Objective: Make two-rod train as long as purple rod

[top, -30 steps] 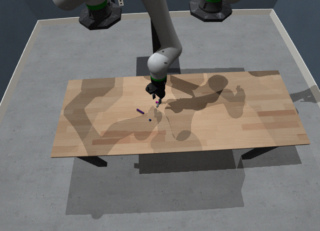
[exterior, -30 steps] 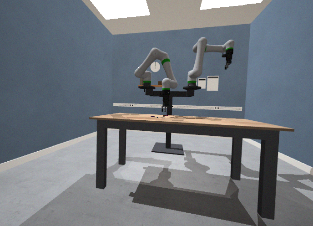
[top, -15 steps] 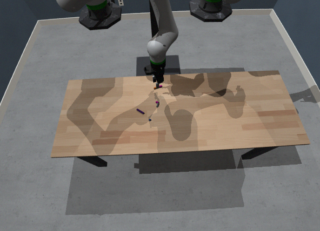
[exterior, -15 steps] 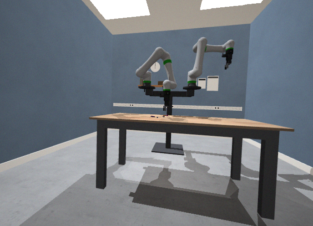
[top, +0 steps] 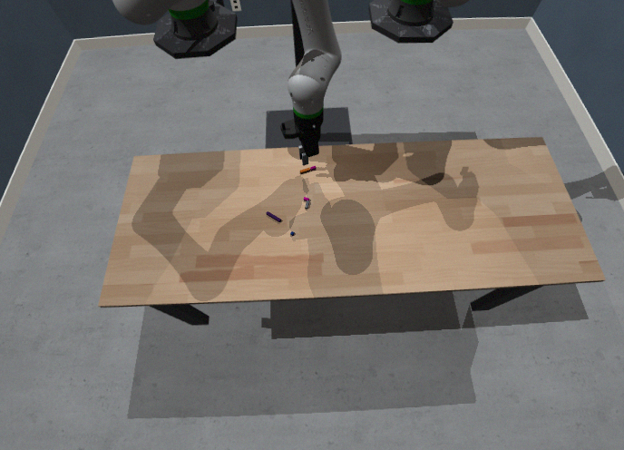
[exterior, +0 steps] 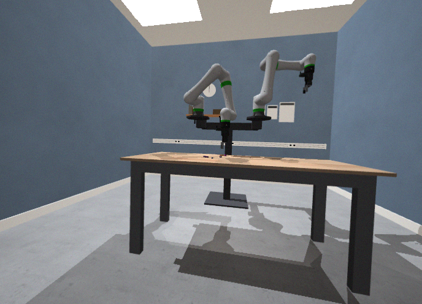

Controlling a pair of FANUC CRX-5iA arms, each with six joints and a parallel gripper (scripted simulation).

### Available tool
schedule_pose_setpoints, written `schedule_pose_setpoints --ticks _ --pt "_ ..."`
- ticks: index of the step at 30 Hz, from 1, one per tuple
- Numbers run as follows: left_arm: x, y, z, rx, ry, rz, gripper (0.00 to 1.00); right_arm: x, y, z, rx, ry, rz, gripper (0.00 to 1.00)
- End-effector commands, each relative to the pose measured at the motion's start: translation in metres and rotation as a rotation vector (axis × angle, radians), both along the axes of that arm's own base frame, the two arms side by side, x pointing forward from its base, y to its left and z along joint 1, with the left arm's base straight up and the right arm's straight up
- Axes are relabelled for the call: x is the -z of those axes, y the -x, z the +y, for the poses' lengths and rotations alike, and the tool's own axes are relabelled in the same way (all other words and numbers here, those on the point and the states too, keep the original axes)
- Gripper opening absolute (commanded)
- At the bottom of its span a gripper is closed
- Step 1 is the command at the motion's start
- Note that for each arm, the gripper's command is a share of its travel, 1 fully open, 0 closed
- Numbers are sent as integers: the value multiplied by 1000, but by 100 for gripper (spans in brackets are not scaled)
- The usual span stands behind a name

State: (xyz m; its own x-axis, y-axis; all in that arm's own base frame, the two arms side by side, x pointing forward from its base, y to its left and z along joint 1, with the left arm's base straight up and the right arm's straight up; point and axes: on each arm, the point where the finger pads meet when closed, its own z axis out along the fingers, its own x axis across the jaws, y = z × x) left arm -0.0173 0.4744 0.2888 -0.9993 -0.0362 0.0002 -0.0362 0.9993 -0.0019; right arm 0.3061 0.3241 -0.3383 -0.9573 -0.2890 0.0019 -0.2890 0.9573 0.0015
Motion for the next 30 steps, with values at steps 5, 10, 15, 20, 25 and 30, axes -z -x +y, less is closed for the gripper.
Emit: schedule_pose_setpoints --ticks 5,10,15,20,25,30 --pt "-1 0 0 0 -2 0 100 -1 0 1 0 -1 -1 54" --pt "-1 0 0 0 -2 0 100 -1 0 1 0 -1 -1 54" --pt "-1 0 0 0 -2 0 100 0 0 1 0 -1 -1 54" --pt "-1 0 0 0 -2 0 100 1 0 1 0 -1 -2 54" --pt "-1 0 0 0 -2 0 100 5 0 1 0 0 -3 54" --pt "-1 0 0 0 -2 0 100 8 0 1 0 0 -3 54"
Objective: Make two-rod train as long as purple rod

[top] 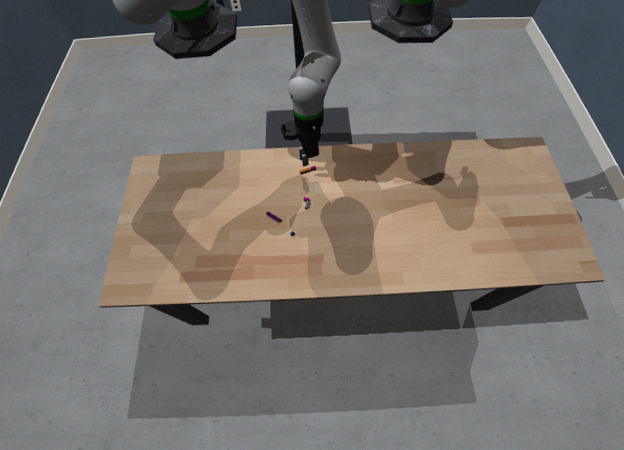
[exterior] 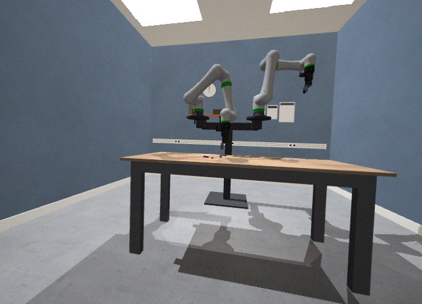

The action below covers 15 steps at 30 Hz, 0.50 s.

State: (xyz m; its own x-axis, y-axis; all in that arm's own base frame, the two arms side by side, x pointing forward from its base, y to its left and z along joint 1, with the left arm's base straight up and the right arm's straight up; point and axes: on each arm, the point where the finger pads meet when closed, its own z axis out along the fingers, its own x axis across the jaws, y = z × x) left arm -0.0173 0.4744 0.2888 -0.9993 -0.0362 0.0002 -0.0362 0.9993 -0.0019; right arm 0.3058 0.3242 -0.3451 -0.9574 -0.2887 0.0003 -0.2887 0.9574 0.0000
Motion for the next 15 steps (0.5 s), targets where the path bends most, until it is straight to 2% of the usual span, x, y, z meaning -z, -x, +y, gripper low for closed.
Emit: schedule_pose_setpoints --ticks 1,15 --pt "-1 0 0 0 -2 0 100 2 0 1 0 -1 -1 54" --pt "-1 0 0 0 -2 0 100 20 0 1 0 -1 -1 54"
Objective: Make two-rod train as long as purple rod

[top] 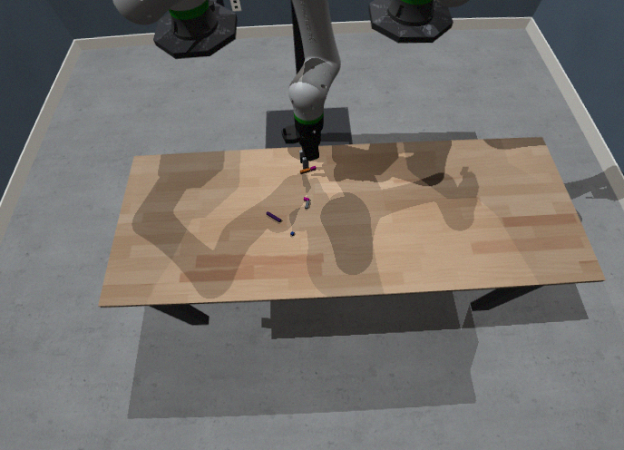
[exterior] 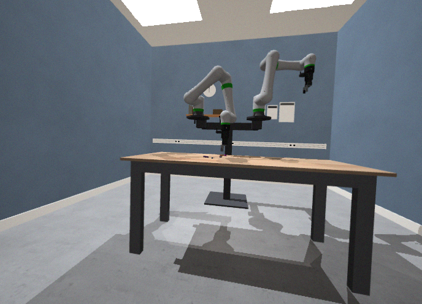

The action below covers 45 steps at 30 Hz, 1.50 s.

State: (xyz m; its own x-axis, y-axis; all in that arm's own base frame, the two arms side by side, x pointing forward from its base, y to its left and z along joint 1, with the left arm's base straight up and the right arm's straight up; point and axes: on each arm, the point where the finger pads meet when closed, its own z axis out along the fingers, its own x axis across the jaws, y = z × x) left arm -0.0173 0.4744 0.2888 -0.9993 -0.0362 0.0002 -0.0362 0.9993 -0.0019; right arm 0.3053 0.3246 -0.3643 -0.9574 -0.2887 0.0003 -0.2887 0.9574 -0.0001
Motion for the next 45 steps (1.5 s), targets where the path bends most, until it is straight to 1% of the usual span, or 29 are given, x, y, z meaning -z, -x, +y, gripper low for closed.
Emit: schedule_pose_setpoints --ticks 1,14,25,45 --pt "-1 0 0 0 -2 0 100 3 0 1 0 -1 -1 54" --pt "-1 0 0 0 -2 0 100 20 0 1 0 -1 -1 54" --pt "-1 0 0 0 -2 0 100 25 0 1 0 -1 -1 54" --pt "-1 0 0 0 -2 0 100 26 0 1 0 -1 -1 54"
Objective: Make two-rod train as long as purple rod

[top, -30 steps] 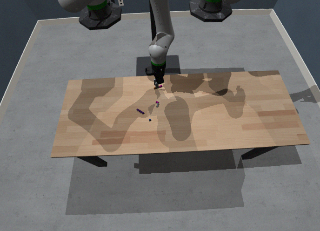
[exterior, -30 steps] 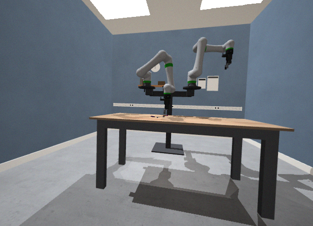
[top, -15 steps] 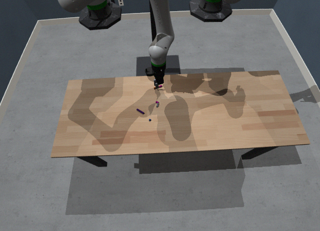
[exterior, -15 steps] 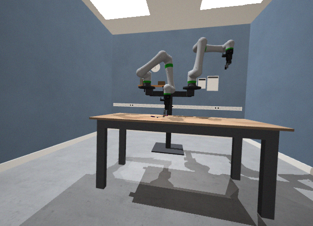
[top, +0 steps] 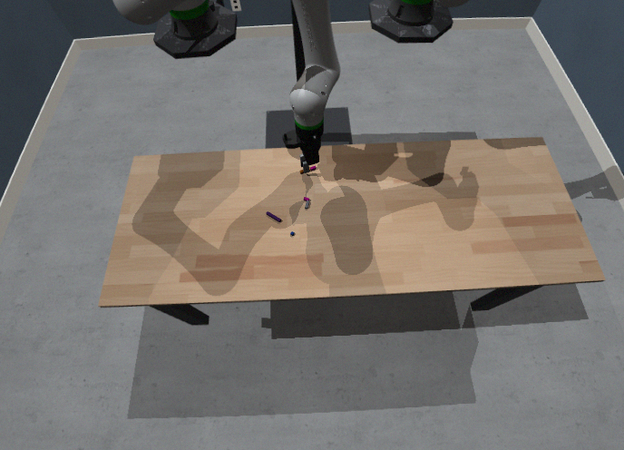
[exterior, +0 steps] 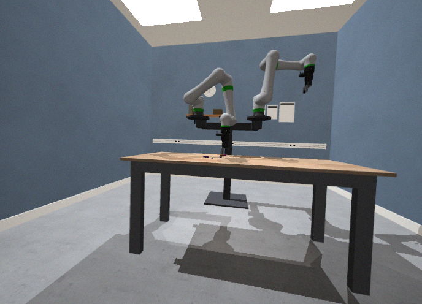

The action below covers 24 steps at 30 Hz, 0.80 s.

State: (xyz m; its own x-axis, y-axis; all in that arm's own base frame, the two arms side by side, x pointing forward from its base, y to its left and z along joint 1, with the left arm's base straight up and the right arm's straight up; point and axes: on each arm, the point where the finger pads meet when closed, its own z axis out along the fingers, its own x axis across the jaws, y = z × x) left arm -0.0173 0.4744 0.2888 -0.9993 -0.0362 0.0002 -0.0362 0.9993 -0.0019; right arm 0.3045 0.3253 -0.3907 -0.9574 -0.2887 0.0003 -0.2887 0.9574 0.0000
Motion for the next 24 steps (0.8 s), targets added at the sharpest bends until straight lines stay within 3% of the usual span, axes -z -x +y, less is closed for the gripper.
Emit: schedule_pose_setpoints --ticks 1,24 --pt "-1 0 0 0 -2 0 100 0 0 1 0 -1 -1 54" --pt "-1 0 0 0 -2 0 100 14 0 1 0 -1 -1 54"
